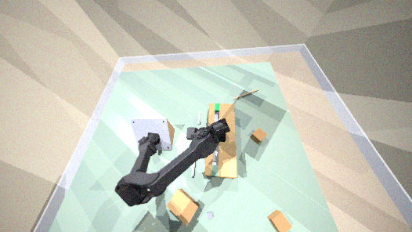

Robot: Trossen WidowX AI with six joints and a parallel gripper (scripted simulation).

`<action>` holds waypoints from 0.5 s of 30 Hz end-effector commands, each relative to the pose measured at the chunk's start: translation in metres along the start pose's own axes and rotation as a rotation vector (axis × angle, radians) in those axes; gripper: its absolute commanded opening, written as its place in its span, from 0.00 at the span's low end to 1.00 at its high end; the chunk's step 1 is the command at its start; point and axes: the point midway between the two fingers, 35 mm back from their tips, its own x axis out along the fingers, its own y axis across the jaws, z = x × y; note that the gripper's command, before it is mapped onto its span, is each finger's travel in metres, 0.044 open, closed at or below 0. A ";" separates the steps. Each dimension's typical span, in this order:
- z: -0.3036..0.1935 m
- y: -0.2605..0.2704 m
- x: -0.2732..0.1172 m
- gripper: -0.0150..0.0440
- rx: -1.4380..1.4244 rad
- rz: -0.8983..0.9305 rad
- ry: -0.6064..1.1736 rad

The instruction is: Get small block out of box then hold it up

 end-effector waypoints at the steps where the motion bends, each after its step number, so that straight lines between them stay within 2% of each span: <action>1: -0.005 0.000 0.002 0.93 0.005 -0.003 0.006; 15: -0.003 0.001 0.001 0.93 0.005 -0.002 0.006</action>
